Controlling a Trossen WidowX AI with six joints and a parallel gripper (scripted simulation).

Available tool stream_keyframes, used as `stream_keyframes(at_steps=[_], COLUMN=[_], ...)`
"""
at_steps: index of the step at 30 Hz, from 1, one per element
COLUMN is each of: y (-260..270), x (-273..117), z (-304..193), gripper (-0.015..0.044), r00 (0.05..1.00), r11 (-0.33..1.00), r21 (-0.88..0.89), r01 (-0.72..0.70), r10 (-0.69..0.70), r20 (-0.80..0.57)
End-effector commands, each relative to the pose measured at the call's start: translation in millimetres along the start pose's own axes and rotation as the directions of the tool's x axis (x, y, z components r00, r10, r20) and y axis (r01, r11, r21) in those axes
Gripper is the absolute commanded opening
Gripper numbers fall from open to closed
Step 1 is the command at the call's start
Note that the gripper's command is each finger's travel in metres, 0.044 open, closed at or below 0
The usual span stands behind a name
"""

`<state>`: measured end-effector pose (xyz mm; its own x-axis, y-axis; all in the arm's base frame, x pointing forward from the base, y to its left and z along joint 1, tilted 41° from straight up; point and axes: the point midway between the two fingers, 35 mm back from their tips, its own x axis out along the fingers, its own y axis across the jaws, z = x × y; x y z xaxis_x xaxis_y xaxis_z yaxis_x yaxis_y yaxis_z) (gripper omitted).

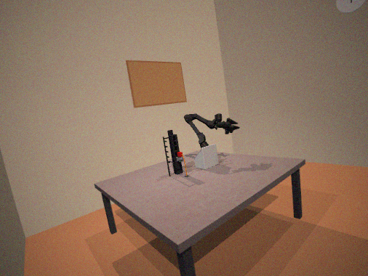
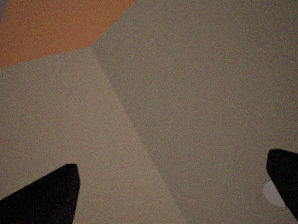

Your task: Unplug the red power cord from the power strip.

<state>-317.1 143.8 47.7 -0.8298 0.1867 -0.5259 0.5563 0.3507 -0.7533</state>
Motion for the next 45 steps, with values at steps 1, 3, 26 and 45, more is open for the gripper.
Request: stream_keyframes(at_steps=[1, 3, 26, 45], y=[2, 19, 299, 319], x=[0, -1, -227, -491], z=[-2, -20, -127, 55], gripper=[0.0374, 0.0321, 0.016, 0.016], r00=[1.0, 0.996, 0.382, 0.169], r11=[1.0, 0.993, -0.174, -0.502], r21=[0.01, 0.089, 0.982, 0.088], r01=[-0.008, -0.071, 0.075, 0.86], r10=[0.008, 0.075, 0.915, 0.444], r20=[-0.005, -0.044, 0.133, 0.88])
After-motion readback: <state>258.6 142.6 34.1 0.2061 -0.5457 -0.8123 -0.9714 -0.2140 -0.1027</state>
